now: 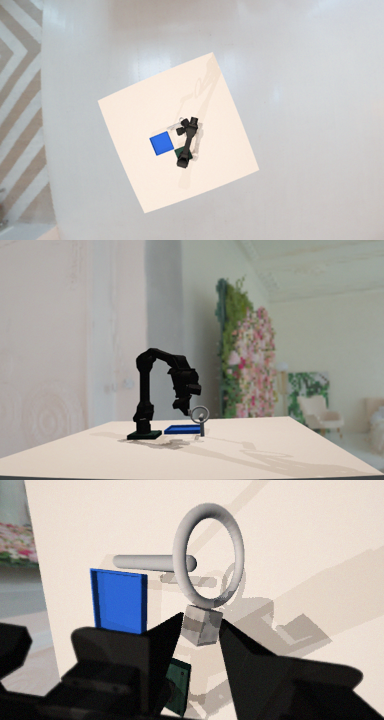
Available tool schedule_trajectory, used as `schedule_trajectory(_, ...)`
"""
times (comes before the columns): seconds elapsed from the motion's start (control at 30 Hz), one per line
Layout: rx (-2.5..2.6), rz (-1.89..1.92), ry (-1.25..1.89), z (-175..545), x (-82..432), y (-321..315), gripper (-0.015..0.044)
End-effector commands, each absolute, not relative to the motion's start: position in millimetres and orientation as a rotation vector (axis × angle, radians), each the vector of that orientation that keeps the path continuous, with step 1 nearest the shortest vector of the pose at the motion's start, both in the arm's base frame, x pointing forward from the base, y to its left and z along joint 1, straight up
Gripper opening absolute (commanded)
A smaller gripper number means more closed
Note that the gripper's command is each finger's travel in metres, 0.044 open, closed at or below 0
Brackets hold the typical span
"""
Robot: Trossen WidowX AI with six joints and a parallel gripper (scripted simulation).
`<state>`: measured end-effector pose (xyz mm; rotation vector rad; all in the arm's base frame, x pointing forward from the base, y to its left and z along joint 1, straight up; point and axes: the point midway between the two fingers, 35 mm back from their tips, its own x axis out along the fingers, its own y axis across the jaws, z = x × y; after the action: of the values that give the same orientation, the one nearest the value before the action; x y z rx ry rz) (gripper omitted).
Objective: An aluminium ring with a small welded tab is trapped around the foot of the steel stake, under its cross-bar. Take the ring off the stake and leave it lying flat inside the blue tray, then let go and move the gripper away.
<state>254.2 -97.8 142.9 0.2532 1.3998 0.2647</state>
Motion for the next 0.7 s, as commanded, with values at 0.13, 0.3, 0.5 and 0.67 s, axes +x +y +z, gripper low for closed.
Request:
schedule_trajectory(0.13, 0.242, 0.266, 1.390, 158, 255, -99, 0.0000)
schedule_trajectory(0.3, 0.242, 0.266, 1.390, 166, 255, -99, 0.0000)
schedule_trajectory(0.5, 0.242, 0.266, 1.390, 176, 254, -98, 0.0000)
schedule_trajectory(0.67, 0.242, 0.266, 1.390, 184, 253, -98, 0.0000)
